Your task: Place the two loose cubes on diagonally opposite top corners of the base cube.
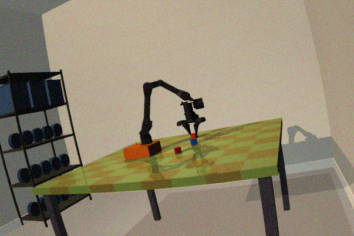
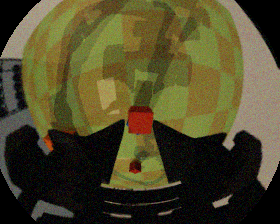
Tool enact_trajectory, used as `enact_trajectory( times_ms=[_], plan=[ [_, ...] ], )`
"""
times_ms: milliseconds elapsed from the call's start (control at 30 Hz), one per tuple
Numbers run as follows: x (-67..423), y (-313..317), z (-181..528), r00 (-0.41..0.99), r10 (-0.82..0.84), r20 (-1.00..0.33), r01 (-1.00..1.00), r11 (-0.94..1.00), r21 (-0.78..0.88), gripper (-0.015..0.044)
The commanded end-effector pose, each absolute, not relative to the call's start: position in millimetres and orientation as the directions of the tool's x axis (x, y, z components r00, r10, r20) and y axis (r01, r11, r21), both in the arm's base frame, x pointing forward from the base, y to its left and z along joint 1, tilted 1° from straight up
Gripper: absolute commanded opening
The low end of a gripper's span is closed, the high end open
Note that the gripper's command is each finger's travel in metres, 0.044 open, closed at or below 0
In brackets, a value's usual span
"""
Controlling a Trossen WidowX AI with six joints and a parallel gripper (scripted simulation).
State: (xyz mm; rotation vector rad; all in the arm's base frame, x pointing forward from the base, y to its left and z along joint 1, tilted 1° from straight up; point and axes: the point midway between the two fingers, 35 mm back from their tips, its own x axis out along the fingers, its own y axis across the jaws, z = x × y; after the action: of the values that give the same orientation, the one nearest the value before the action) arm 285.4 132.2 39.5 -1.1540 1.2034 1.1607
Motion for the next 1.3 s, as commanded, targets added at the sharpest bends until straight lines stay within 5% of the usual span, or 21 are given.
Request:
enact_trajectory(
  times_ms=[0, 500, 567, 1267],
  plan=[
    [287, 133, 48, 0.027, 0.028, -0.999, -0.998, 0.062, -0.026, 0.0205],
    [286, 132, 64, 0.027, 0.028, -0.999, -0.998, 0.062, -0.026, 0.0205],
    [287, 127, 62, 0.026, 0.027, -0.999, -0.997, 0.08, -0.024, 0.0257],
    [291, -47, 90, 0.029, 0.01, -1.0, -0.816, 0.577, -0.018, 0.0265]
  ],
)
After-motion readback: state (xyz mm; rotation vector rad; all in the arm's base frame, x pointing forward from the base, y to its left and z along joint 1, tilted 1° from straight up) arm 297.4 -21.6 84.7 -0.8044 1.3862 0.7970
